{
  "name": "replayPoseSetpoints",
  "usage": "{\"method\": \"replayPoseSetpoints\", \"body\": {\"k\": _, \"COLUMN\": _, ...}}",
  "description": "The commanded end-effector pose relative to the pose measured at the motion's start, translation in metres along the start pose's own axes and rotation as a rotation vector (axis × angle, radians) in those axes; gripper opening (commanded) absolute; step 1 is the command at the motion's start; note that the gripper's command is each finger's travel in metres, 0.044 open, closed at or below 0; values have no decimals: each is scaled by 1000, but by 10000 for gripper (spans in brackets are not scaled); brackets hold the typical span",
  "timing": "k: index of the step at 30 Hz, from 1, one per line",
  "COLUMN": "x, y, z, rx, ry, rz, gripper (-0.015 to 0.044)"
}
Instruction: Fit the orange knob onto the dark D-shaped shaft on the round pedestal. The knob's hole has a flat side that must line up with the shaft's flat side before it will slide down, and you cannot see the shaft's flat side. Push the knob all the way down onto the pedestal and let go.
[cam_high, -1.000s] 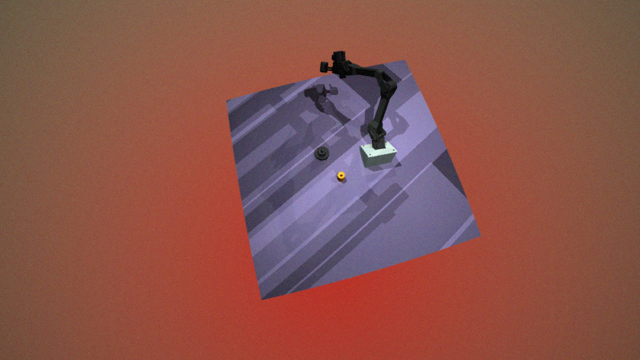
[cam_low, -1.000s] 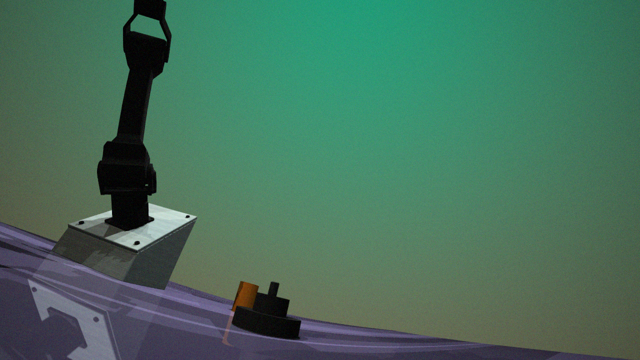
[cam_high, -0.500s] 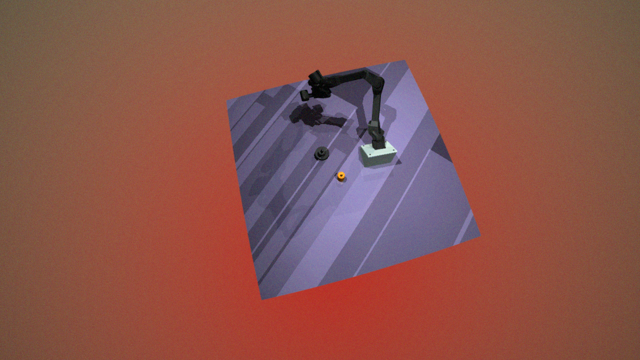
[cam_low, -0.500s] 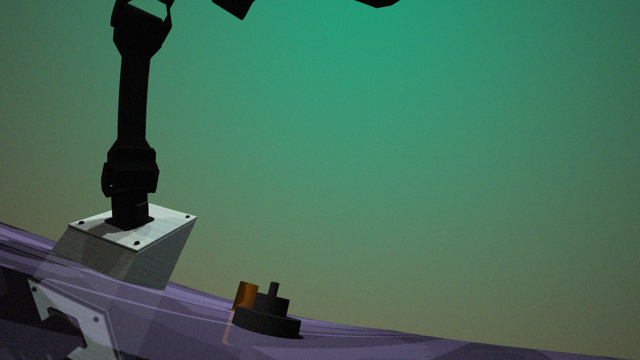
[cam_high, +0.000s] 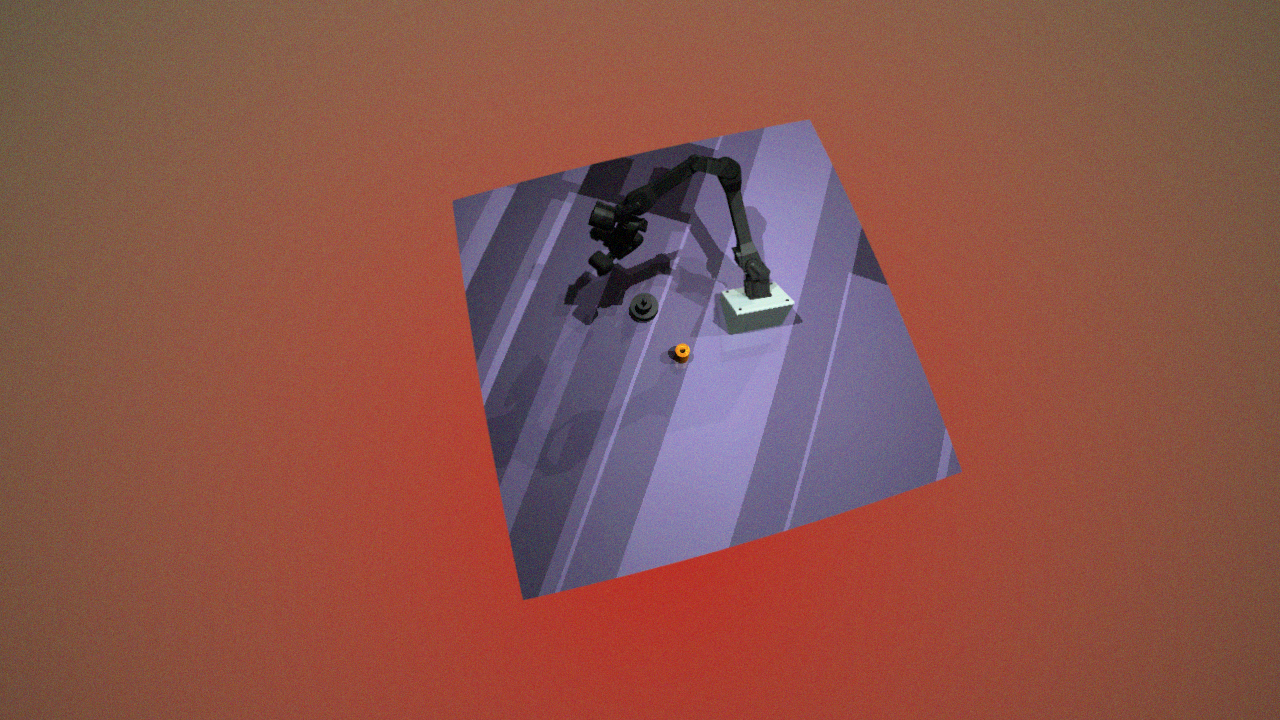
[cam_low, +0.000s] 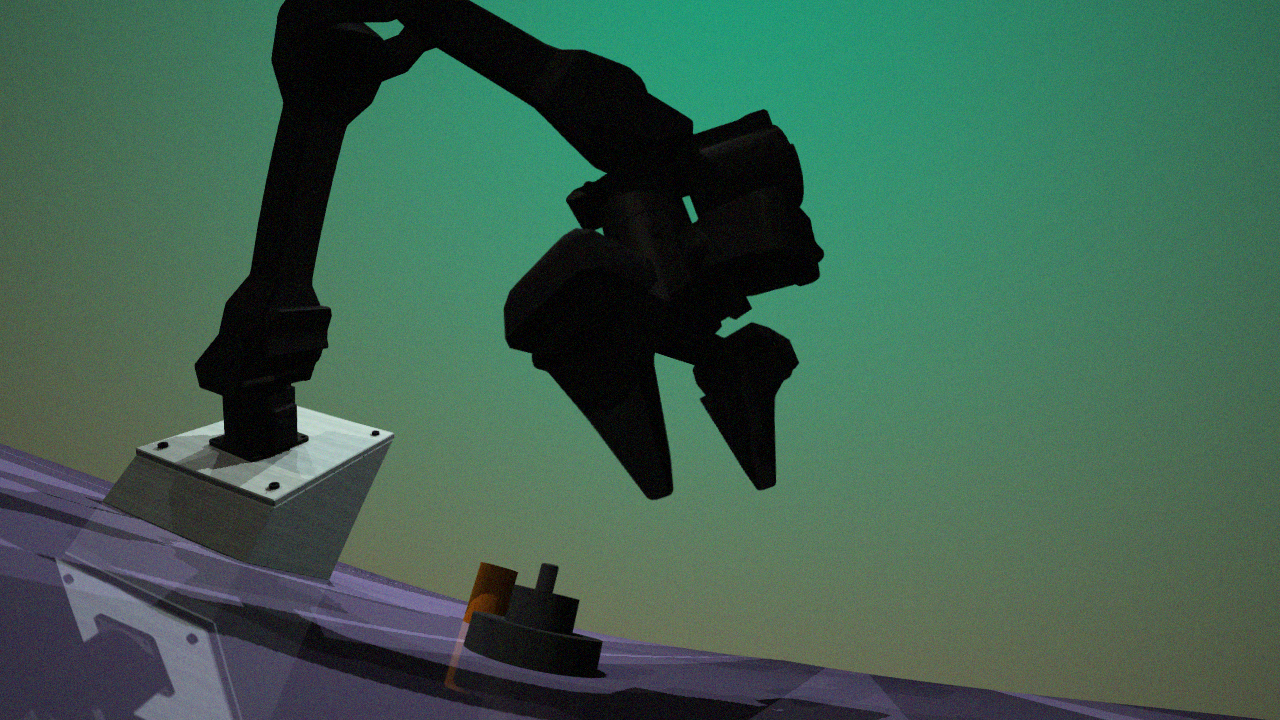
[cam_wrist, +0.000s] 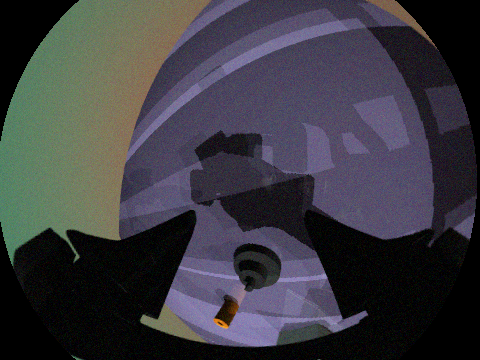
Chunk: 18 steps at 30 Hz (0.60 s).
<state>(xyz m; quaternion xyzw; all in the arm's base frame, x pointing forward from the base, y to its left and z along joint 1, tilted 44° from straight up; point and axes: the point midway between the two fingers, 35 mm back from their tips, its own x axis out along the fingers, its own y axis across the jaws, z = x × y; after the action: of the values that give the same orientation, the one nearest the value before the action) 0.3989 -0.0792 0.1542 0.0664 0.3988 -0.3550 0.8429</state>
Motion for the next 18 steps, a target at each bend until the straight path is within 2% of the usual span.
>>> {"method": "replayPoseSetpoints", "body": {"k": 1, "x": 1, "y": 46, "z": -57, "rx": -179, "ry": 116, "rz": 15, "gripper": 440}}
{"method": "replayPoseSetpoints", "body": {"k": 9, "x": -20, "y": 99, "z": -168, "rx": -551, "ry": 268, "rz": -5, "gripper": 440}}
{"method": "replayPoseSetpoints", "body": {"k": 18, "x": -52, "y": 97, "z": -295, "rx": -1000, "ry": 357, "rz": -205, "gripper": 440}}
